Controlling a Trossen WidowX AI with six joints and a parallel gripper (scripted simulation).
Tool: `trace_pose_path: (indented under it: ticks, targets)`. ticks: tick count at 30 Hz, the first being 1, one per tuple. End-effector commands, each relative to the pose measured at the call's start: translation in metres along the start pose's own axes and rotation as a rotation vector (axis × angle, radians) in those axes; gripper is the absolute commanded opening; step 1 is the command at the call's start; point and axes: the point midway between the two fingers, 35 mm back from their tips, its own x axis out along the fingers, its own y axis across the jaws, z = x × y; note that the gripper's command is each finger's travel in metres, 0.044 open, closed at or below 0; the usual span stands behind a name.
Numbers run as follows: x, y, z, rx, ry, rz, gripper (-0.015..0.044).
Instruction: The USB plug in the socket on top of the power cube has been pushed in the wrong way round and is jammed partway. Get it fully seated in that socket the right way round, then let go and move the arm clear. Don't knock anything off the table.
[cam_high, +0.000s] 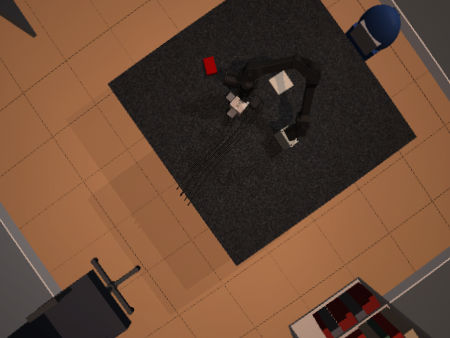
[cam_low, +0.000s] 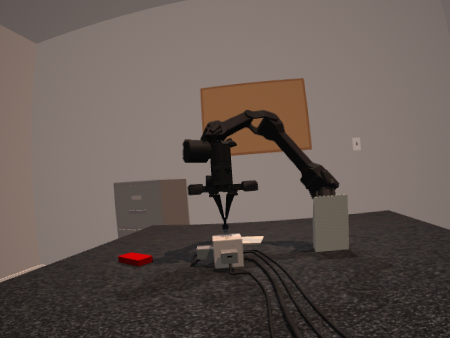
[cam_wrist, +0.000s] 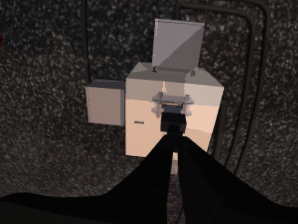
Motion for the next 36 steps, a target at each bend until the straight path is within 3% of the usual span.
trace_pose_path:
  ticks: [1,36]
  targets:
    - [0.0012,-0.0007,-0.0006,-0.004,0.006,-0.003,0.0]
    - [0.0054,-0.0007,-0.0003,-0.004,0.005,-0.003,0.0]
